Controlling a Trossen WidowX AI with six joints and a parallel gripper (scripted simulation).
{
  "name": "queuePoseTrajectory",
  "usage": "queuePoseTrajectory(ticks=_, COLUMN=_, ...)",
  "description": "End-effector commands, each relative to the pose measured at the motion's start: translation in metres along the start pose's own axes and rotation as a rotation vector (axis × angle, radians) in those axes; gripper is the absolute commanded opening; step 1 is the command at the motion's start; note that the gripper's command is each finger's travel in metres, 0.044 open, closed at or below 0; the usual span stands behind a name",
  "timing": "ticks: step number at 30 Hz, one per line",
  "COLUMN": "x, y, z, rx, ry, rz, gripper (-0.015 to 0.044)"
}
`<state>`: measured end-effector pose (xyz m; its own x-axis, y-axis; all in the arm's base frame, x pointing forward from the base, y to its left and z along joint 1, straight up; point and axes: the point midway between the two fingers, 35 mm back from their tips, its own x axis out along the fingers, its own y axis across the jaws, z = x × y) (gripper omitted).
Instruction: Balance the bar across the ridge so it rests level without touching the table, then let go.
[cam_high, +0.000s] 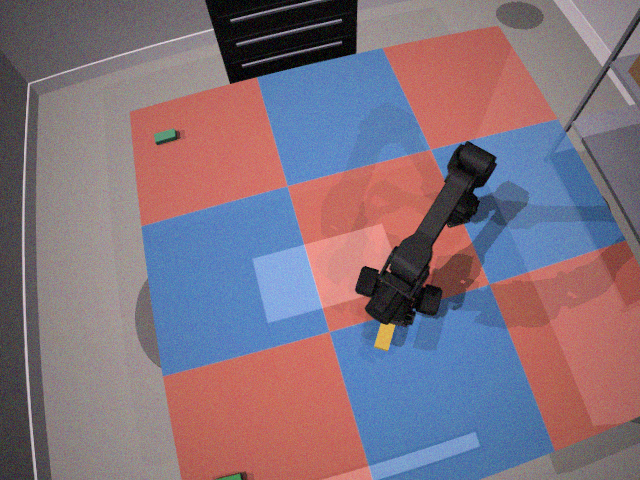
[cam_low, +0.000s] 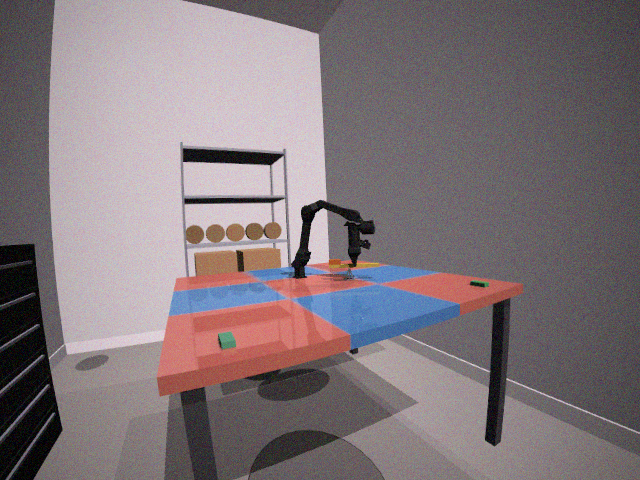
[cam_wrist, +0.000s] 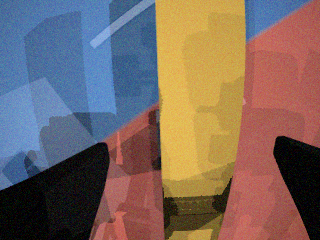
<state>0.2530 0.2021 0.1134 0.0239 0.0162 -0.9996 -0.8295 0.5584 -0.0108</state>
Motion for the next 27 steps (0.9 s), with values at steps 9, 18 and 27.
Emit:
queuePoseTrajectory(ticks=9, x=-0.097, y=0.0, z=0.0, rx=0.0, ry=-0.004, rz=-0.001, gripper=0.044)
queuePoseTrajectory(ticks=18, x=-0.099, y=0.0, z=0.0, rx=0.0, ry=-0.004, rz=-0.001, gripper=0.044)
queuePoseTrajectory(ticks=27, x=-0.099, y=0.0, z=0.0, rx=0.0, ry=-0.004, rz=-0.001, gripper=0.044)
